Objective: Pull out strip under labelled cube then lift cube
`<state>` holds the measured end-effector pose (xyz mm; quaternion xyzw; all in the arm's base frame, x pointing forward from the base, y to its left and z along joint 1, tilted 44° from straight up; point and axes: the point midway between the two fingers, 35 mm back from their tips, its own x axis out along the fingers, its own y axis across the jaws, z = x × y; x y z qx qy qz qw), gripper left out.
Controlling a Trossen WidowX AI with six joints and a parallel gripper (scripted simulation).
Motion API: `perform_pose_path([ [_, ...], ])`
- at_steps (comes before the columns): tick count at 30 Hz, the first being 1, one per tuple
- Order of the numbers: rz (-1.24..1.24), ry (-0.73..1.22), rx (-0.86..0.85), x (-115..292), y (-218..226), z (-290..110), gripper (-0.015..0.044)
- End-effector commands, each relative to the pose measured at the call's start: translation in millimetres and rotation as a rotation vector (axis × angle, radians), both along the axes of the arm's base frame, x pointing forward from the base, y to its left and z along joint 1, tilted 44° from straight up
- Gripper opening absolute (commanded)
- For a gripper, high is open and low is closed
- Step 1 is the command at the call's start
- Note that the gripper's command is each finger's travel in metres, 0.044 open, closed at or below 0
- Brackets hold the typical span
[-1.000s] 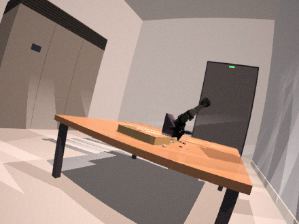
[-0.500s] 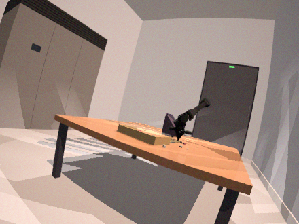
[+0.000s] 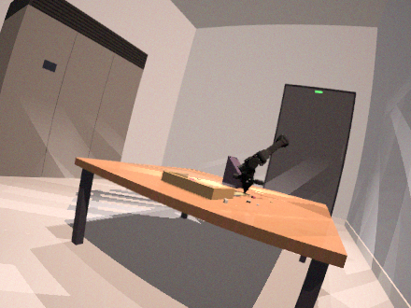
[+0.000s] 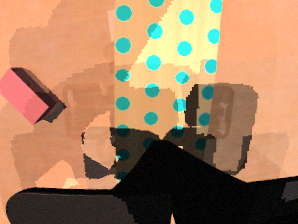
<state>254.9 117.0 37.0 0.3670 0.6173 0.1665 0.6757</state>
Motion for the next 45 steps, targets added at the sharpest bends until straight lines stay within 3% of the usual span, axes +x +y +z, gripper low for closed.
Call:
perform_pose_path([
  [1, 0.015, 0.021, 0.005, -7, 4, -3, 0.0],
  [16, 0.015, 0.02, 0.002, -5, -29, 30, 0.0],
  [21, -0.082, 0.111, 0.025, 18, -36, 28, 0.0131],
  [33, -0.084, 0.11, 0.024, 59, -52, 31, 0.044],
  [45, -0.084, 0.108, 0.023, 103, -66, 34, 0.044],
])
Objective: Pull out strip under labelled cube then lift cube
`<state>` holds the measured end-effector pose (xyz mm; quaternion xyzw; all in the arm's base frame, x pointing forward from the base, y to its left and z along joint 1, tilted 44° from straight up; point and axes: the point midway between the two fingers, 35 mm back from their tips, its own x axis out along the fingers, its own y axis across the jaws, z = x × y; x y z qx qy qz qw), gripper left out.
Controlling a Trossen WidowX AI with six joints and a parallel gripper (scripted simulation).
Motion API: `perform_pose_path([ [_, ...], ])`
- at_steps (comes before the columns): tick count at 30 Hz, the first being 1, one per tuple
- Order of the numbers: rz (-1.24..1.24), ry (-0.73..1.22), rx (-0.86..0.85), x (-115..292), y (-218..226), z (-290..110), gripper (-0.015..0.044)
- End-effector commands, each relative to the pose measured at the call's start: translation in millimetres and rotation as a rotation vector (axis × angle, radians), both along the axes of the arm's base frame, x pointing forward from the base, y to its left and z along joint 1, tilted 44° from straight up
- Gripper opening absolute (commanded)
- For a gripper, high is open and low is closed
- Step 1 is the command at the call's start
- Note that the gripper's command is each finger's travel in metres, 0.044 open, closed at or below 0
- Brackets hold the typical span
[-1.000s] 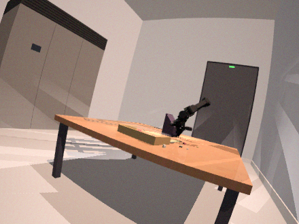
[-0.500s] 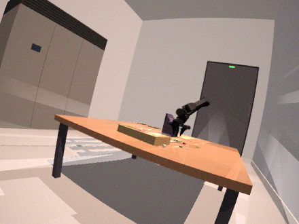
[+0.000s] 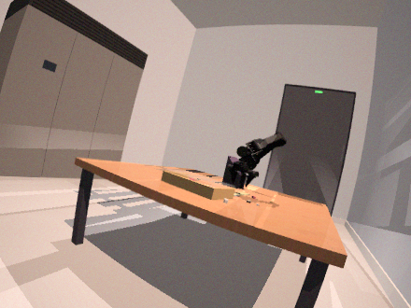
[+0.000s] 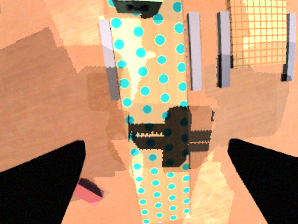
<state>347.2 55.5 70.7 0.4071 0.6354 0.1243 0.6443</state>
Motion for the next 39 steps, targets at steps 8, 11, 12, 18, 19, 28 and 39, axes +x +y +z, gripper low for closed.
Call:
perform_pose_path([
  [8, -0.002, -0.002, 0.003, 40, -14, 2, 0.044],
  [11, -0.002, -0.003, 0.003, 50, -18, 3, 0.044],
  [12, -0.002, -0.003, 0.003, 54, -19, 3, 0.044],
  [18, -0.002, -0.004, 0.003, 76, -27, 5, 0.044],
  [19, -0.002, -0.005, 0.002, 79, -29, 5, 0.044],
  [28, -0.002, -0.006, 0.002, 95, -35, 4, 0.0361],
  [39, -0.002, -0.006, 0.002, 99, -23, -9, 0.025],
])
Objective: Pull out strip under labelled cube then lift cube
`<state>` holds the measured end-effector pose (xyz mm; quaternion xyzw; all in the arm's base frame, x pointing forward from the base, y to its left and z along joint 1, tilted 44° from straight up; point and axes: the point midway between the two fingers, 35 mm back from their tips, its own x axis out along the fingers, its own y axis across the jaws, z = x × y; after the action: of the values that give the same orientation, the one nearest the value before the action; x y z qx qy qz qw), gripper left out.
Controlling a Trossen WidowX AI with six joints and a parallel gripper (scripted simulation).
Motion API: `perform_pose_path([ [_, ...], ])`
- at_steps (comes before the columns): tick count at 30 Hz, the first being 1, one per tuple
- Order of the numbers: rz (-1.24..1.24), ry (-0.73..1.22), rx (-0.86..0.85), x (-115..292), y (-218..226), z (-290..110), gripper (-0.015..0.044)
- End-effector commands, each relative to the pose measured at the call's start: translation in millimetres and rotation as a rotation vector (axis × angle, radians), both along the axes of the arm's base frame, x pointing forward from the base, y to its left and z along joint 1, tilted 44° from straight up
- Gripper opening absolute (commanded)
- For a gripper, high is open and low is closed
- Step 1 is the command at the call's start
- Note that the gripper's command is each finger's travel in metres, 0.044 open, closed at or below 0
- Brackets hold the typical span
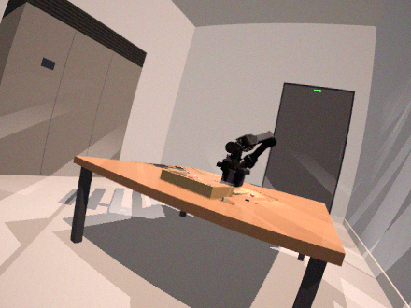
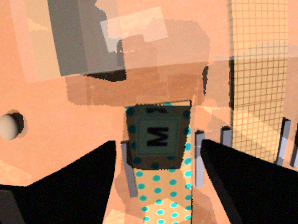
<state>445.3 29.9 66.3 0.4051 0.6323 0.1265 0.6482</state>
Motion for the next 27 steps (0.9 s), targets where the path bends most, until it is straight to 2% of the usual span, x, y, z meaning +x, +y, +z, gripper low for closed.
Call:
perform_pose_path([
  [1, -0.003, 0.005, 0.004, 1, 4, -6, 0.025],
  [24, -0.003, 0.005, 0.007, 6, 28, -29, 0.025],
  [27, 0.001, 0.002, 0.007, 5, 27, -27, 0.0171],
])
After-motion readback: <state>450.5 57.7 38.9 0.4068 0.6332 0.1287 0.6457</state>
